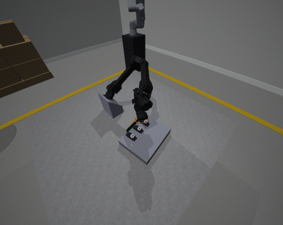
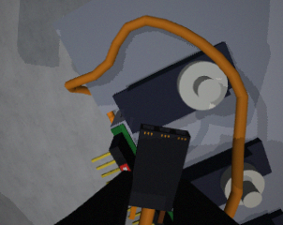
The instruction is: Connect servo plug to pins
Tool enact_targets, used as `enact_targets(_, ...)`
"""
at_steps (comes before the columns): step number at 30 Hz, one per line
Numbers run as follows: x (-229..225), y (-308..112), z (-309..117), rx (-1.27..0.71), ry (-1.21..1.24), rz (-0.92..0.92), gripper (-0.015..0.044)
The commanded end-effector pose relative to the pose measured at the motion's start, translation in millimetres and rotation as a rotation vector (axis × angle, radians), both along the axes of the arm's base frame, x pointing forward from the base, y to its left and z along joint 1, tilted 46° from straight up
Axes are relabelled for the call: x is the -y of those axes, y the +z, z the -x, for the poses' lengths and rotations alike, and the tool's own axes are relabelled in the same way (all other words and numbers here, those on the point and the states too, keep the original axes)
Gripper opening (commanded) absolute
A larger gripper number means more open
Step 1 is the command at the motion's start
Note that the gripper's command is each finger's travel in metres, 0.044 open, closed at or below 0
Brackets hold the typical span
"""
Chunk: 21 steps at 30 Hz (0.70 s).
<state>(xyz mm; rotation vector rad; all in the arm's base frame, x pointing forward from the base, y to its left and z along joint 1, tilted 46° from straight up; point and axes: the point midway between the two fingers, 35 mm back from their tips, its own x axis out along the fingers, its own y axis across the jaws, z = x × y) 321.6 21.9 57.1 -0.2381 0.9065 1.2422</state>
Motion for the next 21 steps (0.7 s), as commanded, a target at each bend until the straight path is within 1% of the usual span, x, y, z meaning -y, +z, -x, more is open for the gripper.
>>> enact_targets(1,6,-4,12,-0.082,-0.09,0.003,0.0)
enact_targets(21,14,-29,89,-0.581,-0.576,-0.033,0.0)
